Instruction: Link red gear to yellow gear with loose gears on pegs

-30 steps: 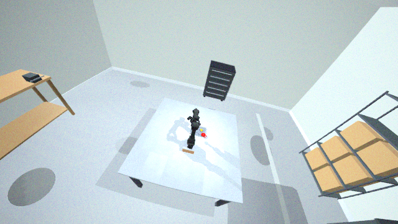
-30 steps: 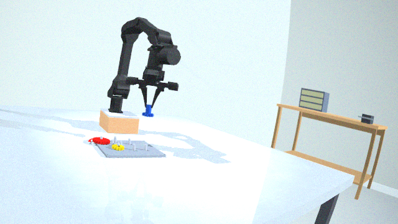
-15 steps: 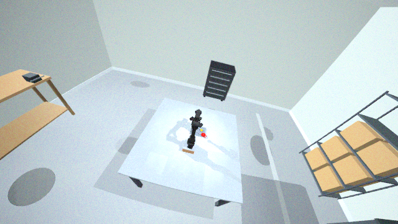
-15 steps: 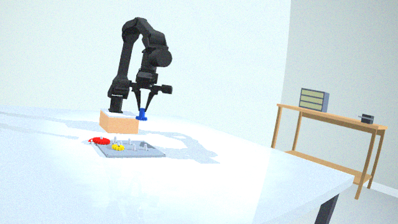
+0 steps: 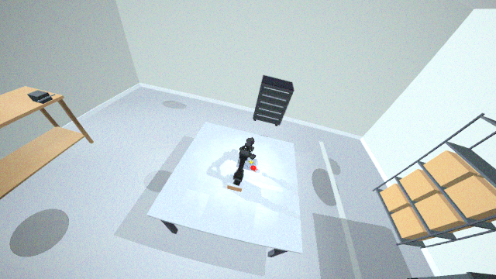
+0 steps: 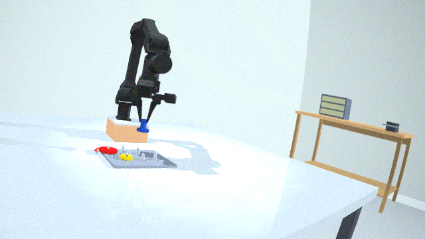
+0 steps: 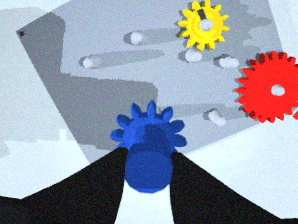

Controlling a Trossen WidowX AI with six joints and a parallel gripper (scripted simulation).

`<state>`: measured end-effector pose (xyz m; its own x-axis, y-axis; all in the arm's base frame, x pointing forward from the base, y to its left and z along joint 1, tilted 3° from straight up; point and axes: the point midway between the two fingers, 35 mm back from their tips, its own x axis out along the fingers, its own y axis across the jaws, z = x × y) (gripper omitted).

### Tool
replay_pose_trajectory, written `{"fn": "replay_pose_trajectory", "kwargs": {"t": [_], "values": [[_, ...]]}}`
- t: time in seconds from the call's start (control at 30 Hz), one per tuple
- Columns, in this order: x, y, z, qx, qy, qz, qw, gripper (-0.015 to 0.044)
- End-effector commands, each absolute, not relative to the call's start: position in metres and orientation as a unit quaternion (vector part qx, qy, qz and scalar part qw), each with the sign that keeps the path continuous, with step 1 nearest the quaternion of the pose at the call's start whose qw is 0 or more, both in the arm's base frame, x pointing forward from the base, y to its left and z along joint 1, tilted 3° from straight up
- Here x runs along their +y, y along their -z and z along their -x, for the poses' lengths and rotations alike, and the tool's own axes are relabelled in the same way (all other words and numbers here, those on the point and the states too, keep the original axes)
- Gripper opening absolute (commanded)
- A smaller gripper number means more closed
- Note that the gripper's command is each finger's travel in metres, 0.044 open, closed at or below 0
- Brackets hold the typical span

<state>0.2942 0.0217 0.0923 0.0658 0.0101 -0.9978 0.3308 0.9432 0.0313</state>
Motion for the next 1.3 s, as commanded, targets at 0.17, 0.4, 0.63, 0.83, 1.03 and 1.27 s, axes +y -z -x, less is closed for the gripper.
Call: {"fn": "replay_pose_trajectory", "kwargs": {"t": [0.17, 0.4, 0.63, 0.83, 1.03, 1.27], "values": [[0.004, -0.083, -0.302, 0.677, 0.108, -0.123, 0.717, 0.0000], [-0.012, -0.077, -0.306, 0.677, 0.107, -0.122, 0.718, 0.0000], [-0.028, -0.072, -0.310, 0.676, 0.106, -0.120, 0.719, 0.0000], [-0.042, -0.067, -0.313, 0.675, 0.106, -0.118, 0.720, 0.0000], [-0.053, -0.063, -0.314, 0.675, 0.105, -0.117, 0.721, 0.0000], [-0.053, -0.067, -0.315, 0.675, 0.105, -0.117, 0.721, 0.0000]]}}
